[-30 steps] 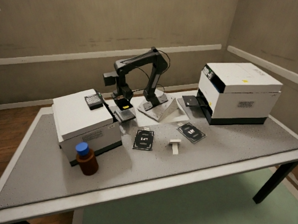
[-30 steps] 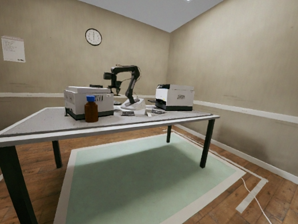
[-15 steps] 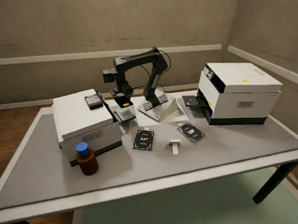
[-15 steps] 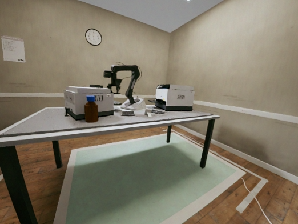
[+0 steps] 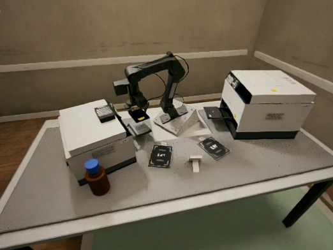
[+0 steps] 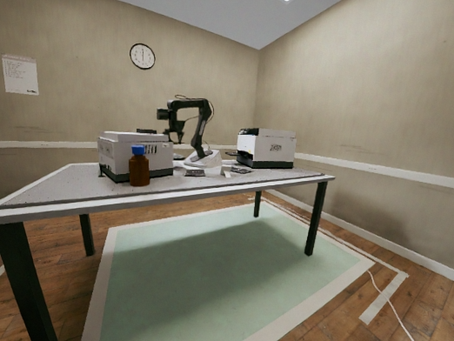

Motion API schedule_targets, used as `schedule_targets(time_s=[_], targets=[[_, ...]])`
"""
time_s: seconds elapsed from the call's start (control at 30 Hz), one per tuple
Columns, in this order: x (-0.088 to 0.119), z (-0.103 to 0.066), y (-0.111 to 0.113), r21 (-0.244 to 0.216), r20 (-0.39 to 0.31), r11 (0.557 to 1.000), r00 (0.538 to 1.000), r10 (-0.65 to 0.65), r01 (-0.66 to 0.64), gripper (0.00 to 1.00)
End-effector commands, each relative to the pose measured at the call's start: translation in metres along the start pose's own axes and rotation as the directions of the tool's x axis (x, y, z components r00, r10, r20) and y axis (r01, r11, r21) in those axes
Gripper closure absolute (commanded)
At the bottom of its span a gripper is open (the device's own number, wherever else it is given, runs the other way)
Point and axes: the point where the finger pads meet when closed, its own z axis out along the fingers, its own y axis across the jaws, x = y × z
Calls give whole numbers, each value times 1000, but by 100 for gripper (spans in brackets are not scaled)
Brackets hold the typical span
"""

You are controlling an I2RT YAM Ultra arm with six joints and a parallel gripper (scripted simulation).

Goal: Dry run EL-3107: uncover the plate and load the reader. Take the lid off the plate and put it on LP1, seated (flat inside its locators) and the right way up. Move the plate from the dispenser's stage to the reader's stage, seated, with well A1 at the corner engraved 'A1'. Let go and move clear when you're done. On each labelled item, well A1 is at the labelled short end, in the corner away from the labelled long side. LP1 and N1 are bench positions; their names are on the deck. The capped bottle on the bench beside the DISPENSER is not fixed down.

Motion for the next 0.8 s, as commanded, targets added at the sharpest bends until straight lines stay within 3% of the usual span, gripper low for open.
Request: schedule_targets(time_s=[0.0, 0.07, 0.1, 0.17, 0.77], targets=[[-5, -6, -12, 33, 3, 999, 1000, 24, -24, 15], [-10, -4, -7, 0, 15, 999, 999, 40, -40, 15], [-12, -4, -13, 25, 11, 999, 999, 35, -35, 15], [-17, -2, -14, 26, 12, 999, 999, 35, -35, 15], [-56, 19, -12, -29, 58, 998, 996, 65, -63, 15]])
